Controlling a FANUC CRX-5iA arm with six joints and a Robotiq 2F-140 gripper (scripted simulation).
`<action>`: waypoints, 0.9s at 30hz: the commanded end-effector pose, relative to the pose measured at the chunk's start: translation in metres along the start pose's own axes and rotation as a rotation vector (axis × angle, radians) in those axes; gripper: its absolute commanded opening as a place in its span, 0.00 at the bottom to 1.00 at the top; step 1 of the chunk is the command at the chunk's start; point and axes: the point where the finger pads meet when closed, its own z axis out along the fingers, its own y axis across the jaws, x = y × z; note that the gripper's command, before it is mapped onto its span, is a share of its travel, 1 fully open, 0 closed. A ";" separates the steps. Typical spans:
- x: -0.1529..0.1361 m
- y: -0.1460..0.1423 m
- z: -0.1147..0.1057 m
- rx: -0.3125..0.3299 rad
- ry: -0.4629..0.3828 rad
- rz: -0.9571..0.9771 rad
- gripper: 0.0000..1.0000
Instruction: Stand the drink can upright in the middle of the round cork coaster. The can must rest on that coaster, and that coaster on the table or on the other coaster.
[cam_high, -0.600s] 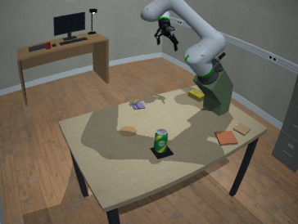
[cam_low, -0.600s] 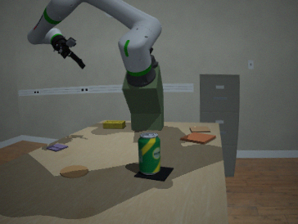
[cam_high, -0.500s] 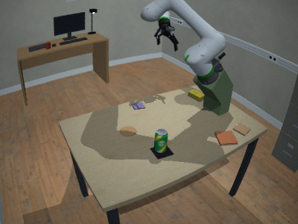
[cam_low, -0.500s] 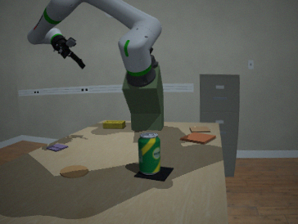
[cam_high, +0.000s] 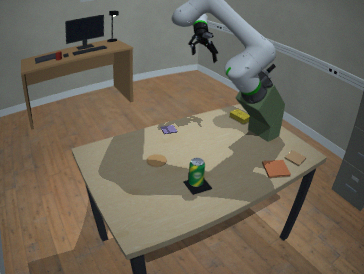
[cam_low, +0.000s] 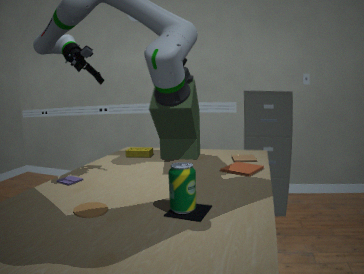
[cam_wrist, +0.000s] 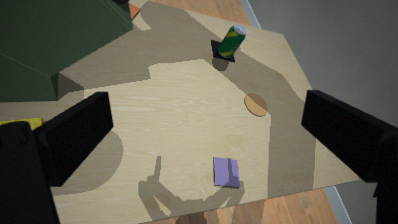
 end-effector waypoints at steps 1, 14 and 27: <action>0.000 0.000 0.000 0.001 -0.001 -0.001 1.00; -0.029 0.019 0.026 0.154 0.090 -0.184 1.00; -0.095 0.070 0.115 0.404 0.377 -0.622 1.00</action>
